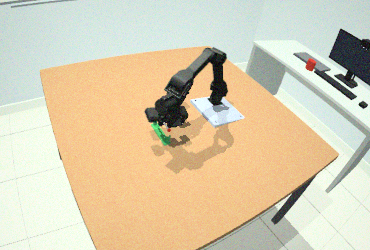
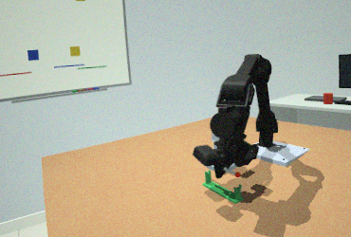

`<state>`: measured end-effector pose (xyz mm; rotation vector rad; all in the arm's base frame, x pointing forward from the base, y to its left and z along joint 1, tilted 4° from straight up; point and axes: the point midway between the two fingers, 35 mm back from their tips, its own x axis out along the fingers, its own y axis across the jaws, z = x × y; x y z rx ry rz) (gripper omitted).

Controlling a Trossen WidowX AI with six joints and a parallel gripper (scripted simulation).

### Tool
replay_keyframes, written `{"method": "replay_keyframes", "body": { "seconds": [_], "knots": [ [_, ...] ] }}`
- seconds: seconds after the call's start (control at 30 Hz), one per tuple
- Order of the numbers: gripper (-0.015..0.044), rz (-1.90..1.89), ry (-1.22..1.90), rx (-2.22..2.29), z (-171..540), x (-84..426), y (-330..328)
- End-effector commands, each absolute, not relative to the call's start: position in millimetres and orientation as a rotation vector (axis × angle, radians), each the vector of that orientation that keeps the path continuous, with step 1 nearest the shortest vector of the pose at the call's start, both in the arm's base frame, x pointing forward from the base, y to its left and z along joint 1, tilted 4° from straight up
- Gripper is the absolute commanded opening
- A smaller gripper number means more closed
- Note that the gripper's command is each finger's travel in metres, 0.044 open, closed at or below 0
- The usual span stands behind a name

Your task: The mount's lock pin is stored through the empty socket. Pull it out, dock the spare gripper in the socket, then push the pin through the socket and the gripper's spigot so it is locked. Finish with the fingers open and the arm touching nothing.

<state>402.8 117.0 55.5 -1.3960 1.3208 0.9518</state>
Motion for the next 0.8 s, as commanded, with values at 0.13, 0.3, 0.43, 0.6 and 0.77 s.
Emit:
{"method": "replay_keyframes", "body": {
  "seconds": [0.13,0.3,0.43,0.6,0.77],
  "knots": [
    [0.0000,0.946,1.313,-1.402,79.1,403.8,115.8],
    [0.0000,0.946,1.313,-1.402,90.5,403.2,115.2],
    [0.0000,0.951,1.319,-1.396,83.6,402.8,116.0],
    [0.0000,0.957,1.313,-1.402,83.7,402.7,116.0],
    [0.0000,0.965,1.310,-1.411,83.5,400.4,116.2]
  ]
}}
